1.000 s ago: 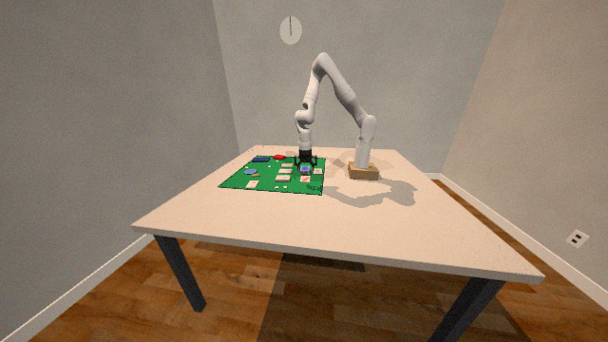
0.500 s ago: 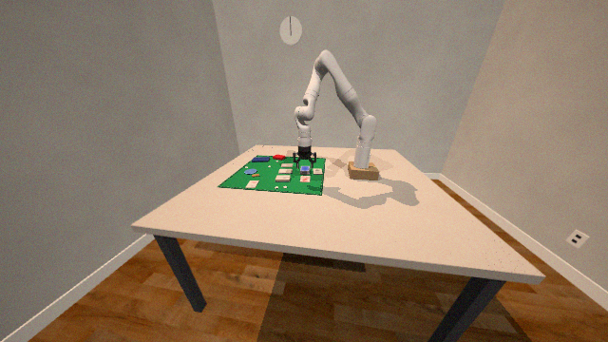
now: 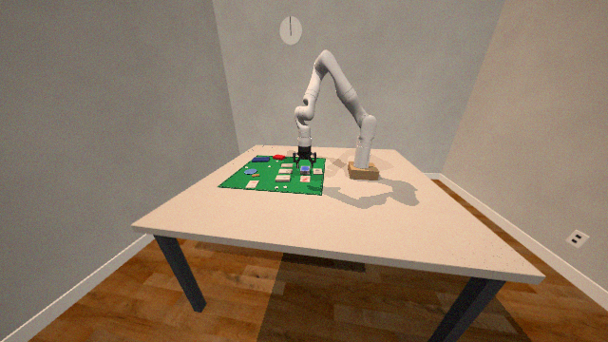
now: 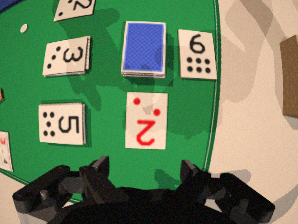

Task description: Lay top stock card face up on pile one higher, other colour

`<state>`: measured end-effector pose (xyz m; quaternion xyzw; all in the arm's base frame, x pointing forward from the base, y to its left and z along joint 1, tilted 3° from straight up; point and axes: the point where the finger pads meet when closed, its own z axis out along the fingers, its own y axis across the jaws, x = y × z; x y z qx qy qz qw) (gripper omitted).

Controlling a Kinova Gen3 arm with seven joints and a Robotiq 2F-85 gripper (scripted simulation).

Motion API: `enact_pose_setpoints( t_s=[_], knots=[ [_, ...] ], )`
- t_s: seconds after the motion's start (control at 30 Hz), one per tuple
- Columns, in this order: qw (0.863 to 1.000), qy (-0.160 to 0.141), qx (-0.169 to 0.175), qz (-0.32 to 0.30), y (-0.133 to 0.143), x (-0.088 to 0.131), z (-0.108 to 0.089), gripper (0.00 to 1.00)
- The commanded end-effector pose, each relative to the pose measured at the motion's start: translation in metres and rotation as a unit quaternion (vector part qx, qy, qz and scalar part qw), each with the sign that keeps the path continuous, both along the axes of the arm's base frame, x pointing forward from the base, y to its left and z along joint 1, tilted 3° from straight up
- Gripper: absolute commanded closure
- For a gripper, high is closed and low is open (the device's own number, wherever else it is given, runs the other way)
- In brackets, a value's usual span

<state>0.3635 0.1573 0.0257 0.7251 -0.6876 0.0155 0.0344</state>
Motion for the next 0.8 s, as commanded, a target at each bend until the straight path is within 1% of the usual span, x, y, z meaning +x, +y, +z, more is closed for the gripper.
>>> enact_pose_setpoints(
  t_s=[0.0,0.77],
  knots=[
    [1.000,-0.001,0.001,0.000,0.0000,0.0005,0.0006,0.15],
    [1.000,0.000,0.008,-0.001,-0.0003,0.0005,0.0006,0.15]
  ],
)
